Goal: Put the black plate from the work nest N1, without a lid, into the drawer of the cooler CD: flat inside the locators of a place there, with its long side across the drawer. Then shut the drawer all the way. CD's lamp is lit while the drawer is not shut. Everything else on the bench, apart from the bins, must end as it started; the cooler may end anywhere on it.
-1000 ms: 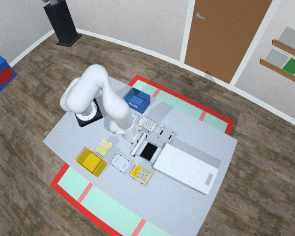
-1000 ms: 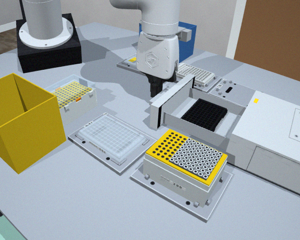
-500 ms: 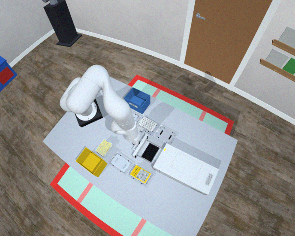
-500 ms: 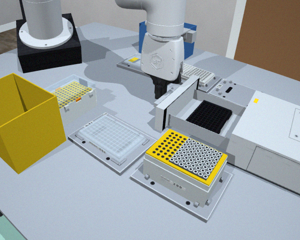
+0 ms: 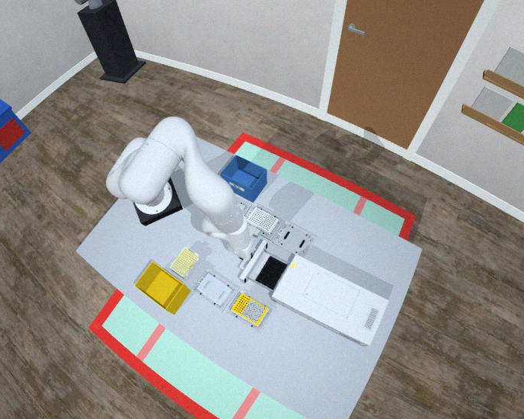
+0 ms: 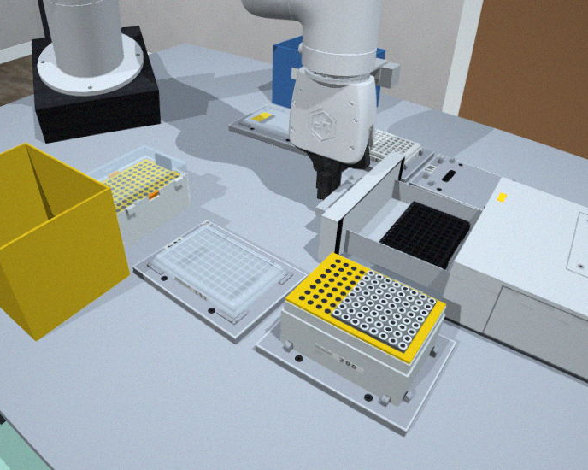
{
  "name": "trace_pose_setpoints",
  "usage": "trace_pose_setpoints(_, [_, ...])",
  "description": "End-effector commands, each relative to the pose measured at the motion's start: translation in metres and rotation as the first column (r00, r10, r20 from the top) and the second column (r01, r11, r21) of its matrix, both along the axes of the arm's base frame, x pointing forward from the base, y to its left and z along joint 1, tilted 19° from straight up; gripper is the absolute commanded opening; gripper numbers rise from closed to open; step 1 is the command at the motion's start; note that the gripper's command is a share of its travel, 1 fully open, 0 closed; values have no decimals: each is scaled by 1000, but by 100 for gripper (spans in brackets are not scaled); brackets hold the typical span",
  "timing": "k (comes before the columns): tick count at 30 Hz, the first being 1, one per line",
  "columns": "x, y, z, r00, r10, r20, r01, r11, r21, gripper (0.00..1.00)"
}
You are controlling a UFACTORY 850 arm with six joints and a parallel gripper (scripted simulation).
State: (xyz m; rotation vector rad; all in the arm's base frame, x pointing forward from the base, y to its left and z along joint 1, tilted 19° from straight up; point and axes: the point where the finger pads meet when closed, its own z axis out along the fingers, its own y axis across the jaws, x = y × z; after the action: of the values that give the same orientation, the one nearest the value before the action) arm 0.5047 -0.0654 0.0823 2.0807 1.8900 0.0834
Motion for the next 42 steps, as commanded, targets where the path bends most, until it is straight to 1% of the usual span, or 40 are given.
trace_pose_setpoints(1, [10, -1, 3, 1000, -1, -6, 1, 1000, -2, 0])
trace_pose_setpoints(7, [10, -1, 3, 1000, -1, -6, 1, 1000, -2, 0])
trace_pose_setpoints(30, [44, -3, 13, 1000, -1, -6, 1, 1000, -2, 0])
trace_pose_setpoints(38, [44, -3, 13, 1000, -1, -6, 1, 1000, -2, 0])
trace_pose_setpoints(42, [51, -3, 15, 1000, -1, -6, 1, 1000, -2, 0])
